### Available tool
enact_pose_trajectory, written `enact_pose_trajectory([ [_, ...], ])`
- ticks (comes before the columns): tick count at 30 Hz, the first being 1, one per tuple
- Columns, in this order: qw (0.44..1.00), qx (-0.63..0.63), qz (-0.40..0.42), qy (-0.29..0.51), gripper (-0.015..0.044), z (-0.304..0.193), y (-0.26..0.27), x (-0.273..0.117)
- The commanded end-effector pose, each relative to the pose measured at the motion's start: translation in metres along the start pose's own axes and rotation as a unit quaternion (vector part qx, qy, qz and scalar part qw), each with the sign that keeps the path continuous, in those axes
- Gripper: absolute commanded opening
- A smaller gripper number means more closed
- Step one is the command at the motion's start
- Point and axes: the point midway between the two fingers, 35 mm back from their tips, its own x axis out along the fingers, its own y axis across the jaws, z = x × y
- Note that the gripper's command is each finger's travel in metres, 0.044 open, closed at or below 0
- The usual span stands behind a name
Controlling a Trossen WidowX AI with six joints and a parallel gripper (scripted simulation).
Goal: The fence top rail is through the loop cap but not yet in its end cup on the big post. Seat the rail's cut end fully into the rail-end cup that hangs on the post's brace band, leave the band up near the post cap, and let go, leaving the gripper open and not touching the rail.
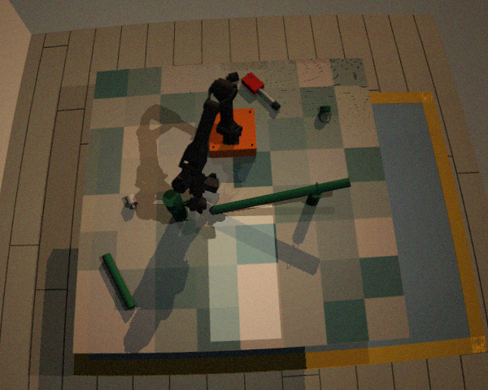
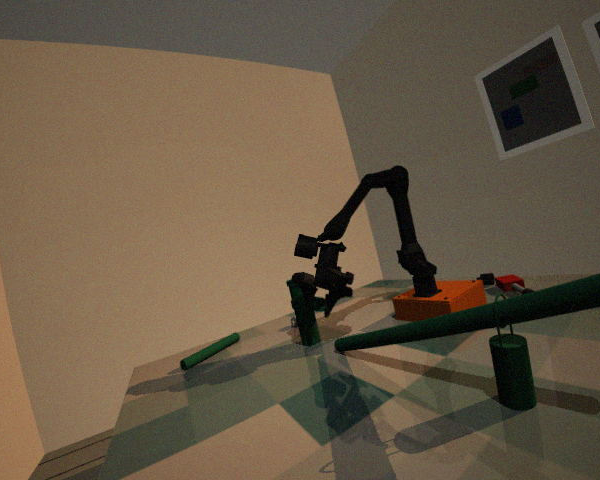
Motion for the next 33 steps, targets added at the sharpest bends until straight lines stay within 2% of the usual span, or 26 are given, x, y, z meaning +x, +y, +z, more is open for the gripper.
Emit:
enact_pose_trajectory([
  [1,1.000,0.000,-0.001,0.002,0.0368,0.006,-0.005,-0.006],
  [4,1.000,0.002,-0.001,0.003,0.0440,0.017,-0.011,-0.015],
  [10,1.000,0.006,-0.002,0.004,0.0440,0.038,-0.020,-0.033],
  [14,1.000,0.010,-0.002,0.000,0.0440,0.039,-0.019,-0.031],
  [20,0.977,0.215,0.004,-0.002,0.0440,0.072,-0.036,-0.050],
  [26,0.900,0.435,0.006,-0.003,0.0440,0.109,-0.048,-0.076],
  [33,0.750,0.661,0.005,-0.006,0.0440,0.148,-0.052,-0.112],
])
